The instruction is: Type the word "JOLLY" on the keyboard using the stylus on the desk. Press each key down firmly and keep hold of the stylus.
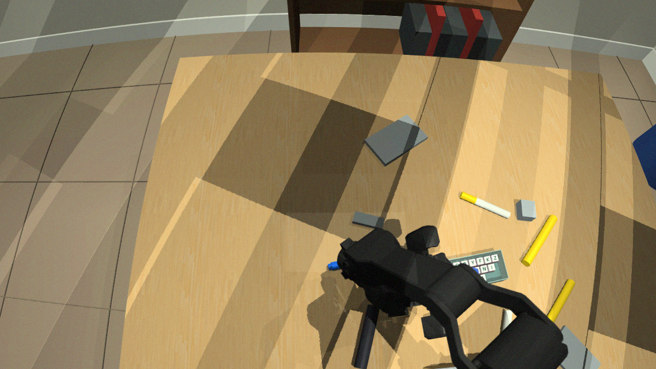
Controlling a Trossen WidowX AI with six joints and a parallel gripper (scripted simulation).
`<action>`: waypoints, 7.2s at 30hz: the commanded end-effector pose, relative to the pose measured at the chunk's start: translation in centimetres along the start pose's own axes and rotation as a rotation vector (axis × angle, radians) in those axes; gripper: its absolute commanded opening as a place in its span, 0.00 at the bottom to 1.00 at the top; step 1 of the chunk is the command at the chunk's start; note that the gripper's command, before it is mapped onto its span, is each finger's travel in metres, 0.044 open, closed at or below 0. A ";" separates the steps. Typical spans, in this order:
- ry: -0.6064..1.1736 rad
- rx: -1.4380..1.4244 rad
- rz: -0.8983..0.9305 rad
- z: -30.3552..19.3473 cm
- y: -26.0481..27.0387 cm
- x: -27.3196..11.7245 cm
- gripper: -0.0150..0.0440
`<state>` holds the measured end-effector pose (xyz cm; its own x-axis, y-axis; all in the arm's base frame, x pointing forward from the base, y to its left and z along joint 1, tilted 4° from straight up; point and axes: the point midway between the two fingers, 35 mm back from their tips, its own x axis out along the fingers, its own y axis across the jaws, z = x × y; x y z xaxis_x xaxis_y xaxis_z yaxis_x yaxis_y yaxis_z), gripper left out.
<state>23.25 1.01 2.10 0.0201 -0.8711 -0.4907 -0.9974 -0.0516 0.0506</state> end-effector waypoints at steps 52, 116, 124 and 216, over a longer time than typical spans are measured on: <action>0.002 0.001 -0.006 -1.4 -3.6 -0.3 0.39; 0.001 0.002 -0.005 -2.6 -3.6 -1.0 0.25; 0.002 0.001 -0.006 -1.7 -3.6 -0.5 0.34; 0.006 0.002 -0.007 -5.5 -3.6 3.5 0.25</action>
<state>27.37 -4.28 5.59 0.0262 -0.8706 -0.4913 -0.9978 -0.0526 0.0400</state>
